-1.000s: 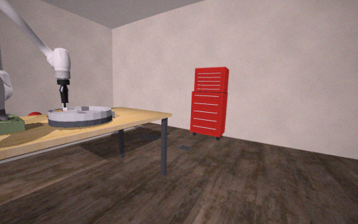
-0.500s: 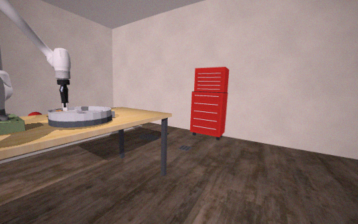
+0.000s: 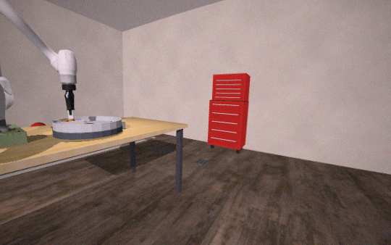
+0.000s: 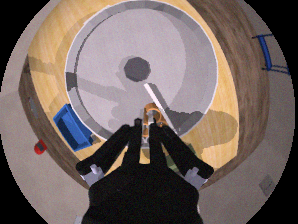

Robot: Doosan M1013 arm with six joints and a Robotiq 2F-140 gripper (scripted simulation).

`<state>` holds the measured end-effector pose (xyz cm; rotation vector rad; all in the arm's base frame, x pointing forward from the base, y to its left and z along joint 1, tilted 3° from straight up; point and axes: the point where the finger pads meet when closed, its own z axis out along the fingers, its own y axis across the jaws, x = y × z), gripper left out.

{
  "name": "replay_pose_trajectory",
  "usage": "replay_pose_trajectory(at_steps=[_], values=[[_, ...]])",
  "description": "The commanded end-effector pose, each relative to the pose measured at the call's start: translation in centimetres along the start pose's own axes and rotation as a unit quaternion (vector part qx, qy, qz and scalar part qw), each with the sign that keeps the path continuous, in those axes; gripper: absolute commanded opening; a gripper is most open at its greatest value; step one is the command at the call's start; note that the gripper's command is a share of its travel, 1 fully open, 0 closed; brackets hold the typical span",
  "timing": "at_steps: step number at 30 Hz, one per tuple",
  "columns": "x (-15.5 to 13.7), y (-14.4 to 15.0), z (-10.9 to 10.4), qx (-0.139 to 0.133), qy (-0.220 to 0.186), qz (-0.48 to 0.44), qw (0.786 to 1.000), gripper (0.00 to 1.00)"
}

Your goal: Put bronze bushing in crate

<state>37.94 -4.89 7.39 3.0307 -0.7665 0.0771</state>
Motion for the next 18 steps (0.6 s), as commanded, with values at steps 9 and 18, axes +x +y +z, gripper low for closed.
replay_pose_trajectory(at_steps=[9, 18], values=[[-0.3, 0.2, -4.2, -0.001, -0.004, 0.0, 1.0, 0.0], [-0.2, 0.2, -4.8, -0.001, -0.004, 0.0, 1.0, 0.0]])
